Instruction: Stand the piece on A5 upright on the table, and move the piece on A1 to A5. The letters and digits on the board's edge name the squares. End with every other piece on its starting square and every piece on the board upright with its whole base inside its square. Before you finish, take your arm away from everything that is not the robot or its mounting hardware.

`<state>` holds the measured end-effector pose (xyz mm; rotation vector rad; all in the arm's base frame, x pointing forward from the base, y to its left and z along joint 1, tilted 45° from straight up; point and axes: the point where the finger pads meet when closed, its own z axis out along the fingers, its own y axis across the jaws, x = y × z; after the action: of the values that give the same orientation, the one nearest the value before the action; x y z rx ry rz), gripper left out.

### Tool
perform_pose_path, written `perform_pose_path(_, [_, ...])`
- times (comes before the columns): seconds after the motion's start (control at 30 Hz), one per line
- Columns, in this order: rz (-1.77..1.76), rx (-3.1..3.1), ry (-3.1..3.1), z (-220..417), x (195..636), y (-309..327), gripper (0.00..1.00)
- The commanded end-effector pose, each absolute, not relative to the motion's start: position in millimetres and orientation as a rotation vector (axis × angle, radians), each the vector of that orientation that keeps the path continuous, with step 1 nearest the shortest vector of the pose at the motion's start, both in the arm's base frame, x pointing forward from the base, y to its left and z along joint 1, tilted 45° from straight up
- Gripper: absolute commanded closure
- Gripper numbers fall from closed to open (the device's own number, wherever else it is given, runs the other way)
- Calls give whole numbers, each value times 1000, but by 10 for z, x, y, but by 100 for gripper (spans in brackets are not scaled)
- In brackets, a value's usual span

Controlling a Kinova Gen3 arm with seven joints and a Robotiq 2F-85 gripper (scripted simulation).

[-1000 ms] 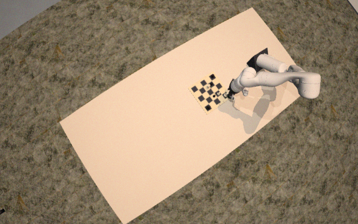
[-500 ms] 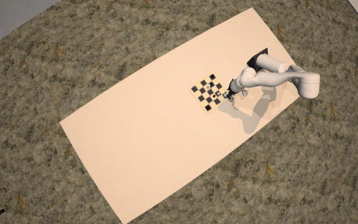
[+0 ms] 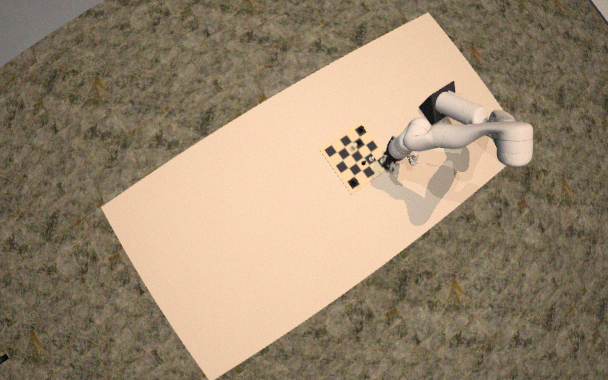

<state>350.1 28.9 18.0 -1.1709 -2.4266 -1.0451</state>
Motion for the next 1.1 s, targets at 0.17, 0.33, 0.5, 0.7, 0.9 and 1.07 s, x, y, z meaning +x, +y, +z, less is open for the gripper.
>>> perform_pose_path(0.17, [-1045, -1169, -2420, 129, 3490, 340, 59])
perform_pose_path(0.33, [-1045, -1169, -2420, 129, 3490, 341, 59])
perform_pose_path(0.5, [-1045, -1169, -2420, 129, 3490, 341, 59])
perform_pose_path(0.7, [-1045, -1169, -2420, 129, 3490, 341, 59])
perform_pose_path(0.9, [-1045, -1169, -2420, 129, 3490, 341, 59])
perform_pose_path(1.07, [-1045, -1169, -2420, 129, 3490, 341, 59])
